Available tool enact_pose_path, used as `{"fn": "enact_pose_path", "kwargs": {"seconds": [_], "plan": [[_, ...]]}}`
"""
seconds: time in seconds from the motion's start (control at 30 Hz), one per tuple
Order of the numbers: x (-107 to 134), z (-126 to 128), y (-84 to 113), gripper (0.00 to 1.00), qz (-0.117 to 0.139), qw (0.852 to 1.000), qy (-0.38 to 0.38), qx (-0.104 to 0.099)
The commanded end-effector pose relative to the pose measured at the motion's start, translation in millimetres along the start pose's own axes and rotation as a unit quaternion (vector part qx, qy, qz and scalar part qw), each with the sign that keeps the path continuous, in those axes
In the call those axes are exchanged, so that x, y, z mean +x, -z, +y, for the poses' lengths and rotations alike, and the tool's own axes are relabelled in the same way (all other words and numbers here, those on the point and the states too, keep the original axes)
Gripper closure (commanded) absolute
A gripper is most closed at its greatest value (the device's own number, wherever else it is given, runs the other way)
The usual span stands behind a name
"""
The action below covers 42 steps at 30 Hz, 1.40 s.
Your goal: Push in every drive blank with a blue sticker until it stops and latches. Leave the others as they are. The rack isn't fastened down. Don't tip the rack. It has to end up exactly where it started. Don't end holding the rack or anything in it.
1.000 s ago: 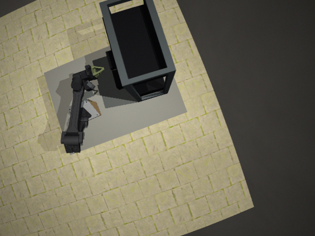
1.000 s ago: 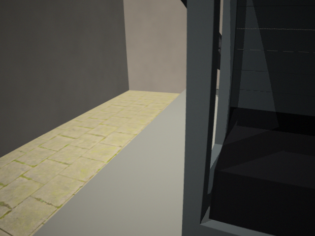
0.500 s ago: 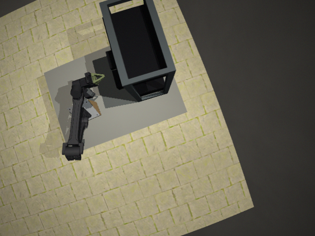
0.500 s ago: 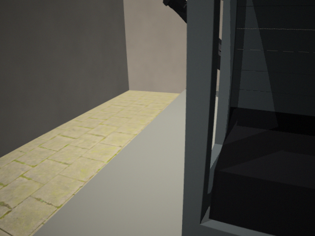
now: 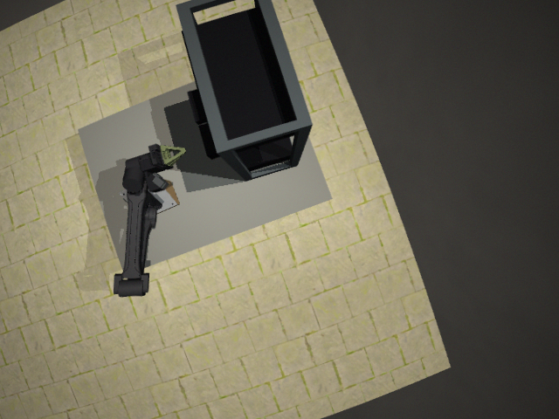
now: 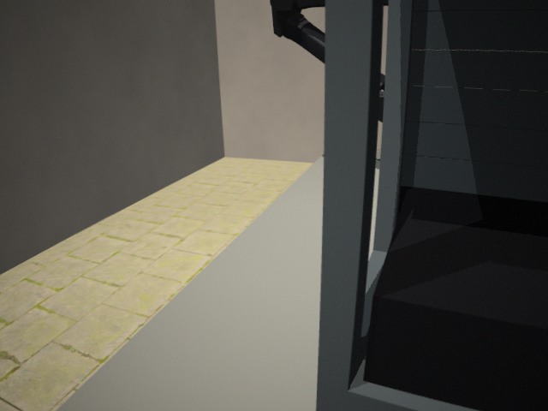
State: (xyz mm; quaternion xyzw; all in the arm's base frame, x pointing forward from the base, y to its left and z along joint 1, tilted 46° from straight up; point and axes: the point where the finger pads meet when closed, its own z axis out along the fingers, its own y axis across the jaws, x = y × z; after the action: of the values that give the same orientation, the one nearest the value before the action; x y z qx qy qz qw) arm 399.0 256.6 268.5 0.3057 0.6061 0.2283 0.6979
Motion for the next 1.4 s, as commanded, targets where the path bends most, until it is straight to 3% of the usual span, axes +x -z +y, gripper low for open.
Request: {"fn": "enact_pose_path", "kwargs": {"seconds": [0.0,0.1,0.3,0.4,0.47,0.5,0.6,0.63,0.67,0.93,1.17,1.37], "plan": [[3,1,-10.2,1.00,-0.002,1.000,0.002,0.007],[-2,15,-20.1,1.00,-0.008,1.000,-0.013,0.001],[-3,13,-68.0,1.00,-0.009,1.000,-0.011,0.001],[-3,12,-79.9,1.00,-0.009,1.000,-0.011,0.001],[-1,15,-77.9,1.00,-0.007,1.000,-0.011,-0.001],[16,-3,-59.7,1.00,0.015,1.000,0.011,0.002],[16,-3,-59.7,1.00,0.015,1.000,0.011,0.002],[4,19,-70.3,1.00,-0.001,1.000,-0.012,-0.007],[2,20,-72.0,1.00,-0.003,1.000,-0.015,-0.008],[5,14,-68.7,1.00,0.000,1.000,-0.010,-0.005],[5,27,-65.9,1.00,-0.006,1.000,-0.020,-0.012],[7,16,-66.1,1.00,-0.004,1.000,-0.009,-0.005]]}}
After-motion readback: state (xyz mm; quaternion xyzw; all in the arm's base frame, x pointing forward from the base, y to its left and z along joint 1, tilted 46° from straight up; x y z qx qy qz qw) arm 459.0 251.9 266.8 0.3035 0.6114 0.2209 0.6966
